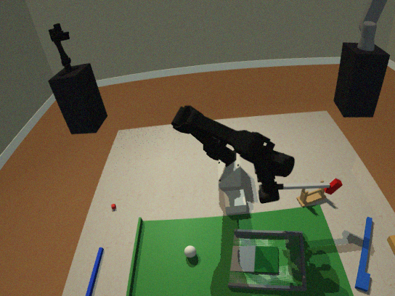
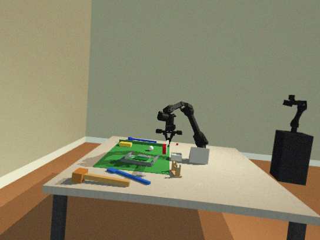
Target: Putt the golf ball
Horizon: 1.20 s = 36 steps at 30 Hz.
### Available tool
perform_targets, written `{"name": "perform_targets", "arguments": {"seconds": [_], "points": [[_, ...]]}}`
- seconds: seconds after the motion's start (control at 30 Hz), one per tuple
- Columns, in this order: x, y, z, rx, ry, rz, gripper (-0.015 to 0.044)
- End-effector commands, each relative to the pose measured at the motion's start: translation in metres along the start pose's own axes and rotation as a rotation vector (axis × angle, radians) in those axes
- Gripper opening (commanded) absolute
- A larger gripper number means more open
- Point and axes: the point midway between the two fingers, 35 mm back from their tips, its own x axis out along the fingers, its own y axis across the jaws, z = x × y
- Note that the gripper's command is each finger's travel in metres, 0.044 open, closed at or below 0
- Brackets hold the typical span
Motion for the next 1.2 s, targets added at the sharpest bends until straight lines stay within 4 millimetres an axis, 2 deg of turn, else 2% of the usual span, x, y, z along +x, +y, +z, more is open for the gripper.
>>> {"name": "perform_targets", "arguments": {"seconds": [0.0,0.53,0.87,1.17], "points": [[-0.010,-0.005,-0.021,0.099,0.004,-0.013,0.0000],[-0.042,-0.015,-0.118,0.539,0.029,-0.069,0.0000],[-0.055,-0.006,-0.178,0.798,0.048,-0.105,0.0000],[-0.065,0.012,-0.230,1.065,0.069,-0.147,0.0000]]}}
